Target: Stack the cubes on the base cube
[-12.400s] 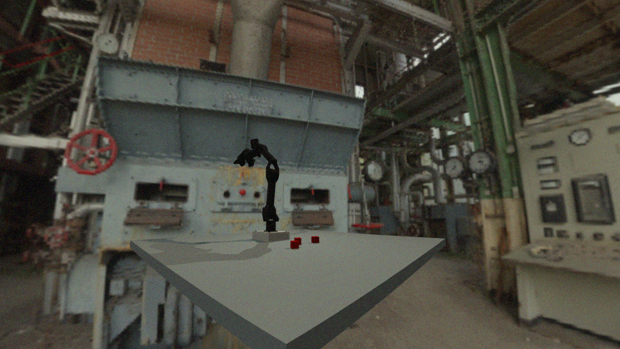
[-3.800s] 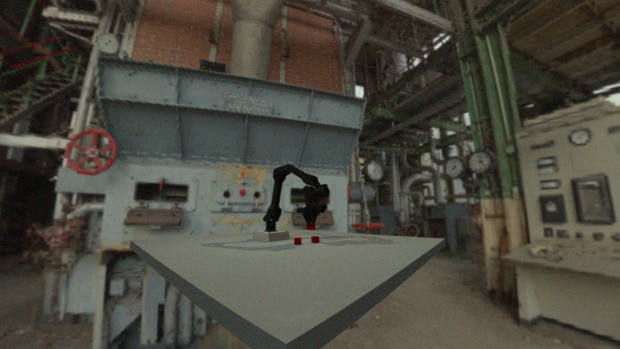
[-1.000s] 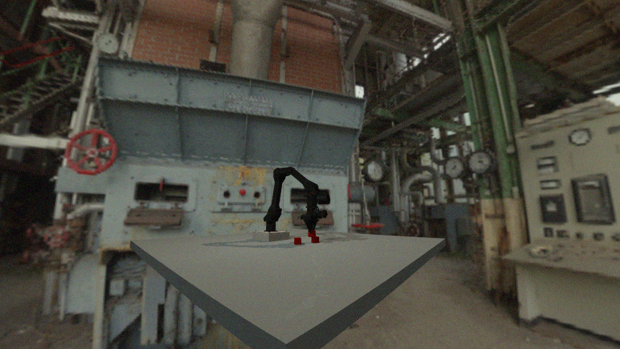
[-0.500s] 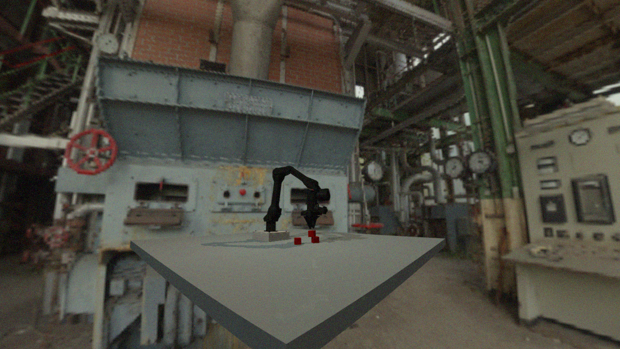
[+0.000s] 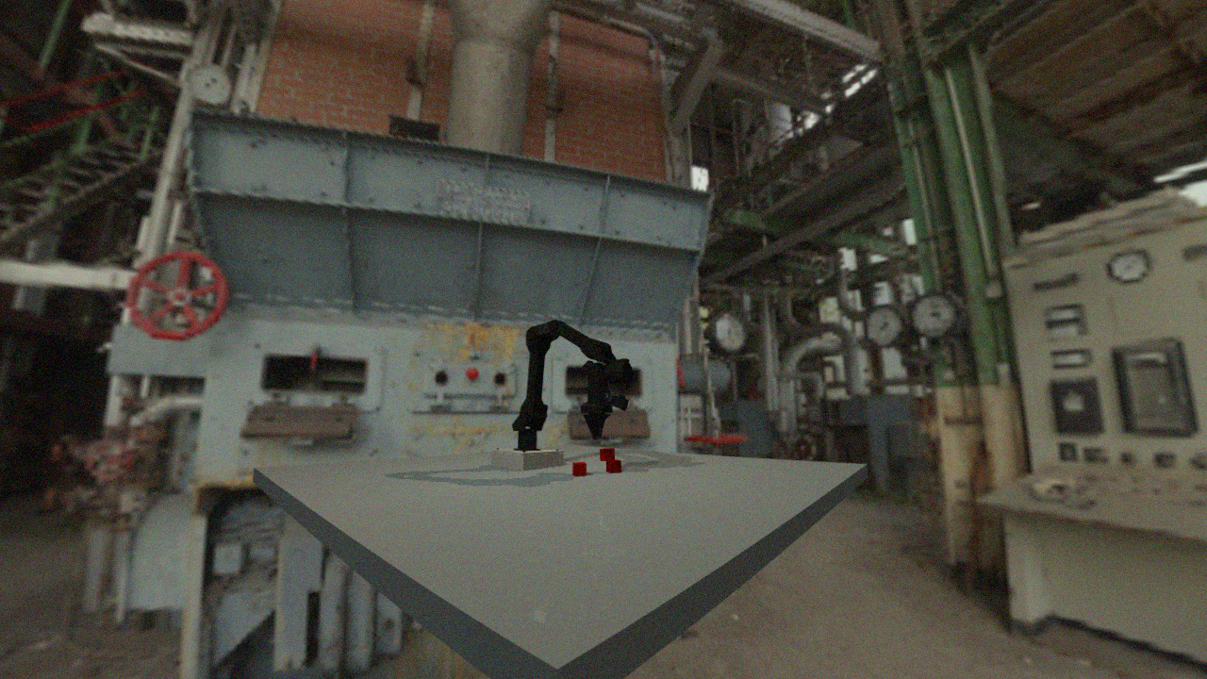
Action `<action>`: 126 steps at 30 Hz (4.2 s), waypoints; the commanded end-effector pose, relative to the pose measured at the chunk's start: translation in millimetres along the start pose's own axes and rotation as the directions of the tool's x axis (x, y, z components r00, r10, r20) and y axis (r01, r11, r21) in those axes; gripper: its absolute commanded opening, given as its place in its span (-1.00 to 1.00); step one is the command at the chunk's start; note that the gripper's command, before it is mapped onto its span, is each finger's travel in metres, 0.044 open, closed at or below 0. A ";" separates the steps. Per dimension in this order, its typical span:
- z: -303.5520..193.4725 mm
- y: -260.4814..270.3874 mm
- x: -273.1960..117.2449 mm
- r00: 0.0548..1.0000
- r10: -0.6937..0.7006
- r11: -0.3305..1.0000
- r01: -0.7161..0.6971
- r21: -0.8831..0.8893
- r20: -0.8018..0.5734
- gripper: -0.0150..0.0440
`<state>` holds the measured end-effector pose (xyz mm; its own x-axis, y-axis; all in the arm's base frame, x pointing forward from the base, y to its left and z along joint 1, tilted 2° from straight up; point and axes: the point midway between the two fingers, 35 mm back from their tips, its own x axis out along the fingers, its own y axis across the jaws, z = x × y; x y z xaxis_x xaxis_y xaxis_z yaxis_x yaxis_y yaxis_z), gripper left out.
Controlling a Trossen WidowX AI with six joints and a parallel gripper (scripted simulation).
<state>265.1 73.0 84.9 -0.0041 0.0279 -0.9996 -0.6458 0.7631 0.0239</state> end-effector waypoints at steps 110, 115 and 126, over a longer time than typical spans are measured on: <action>-38.3 -42.1 -29.4 1.000 -0.006 0.947 0.009 -0.321 0.010 -0.14; -24.6 -36.3 -28.7 1.000 -0.006 0.969 0.008 -0.246 0.012 -0.14; 5.2 -20.1 -26.4 1.000 -0.004 0.997 0.005 -0.075 0.016 -0.14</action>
<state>277.2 51.1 111.0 0.0069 0.0339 -0.9994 -0.7367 0.6760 0.0178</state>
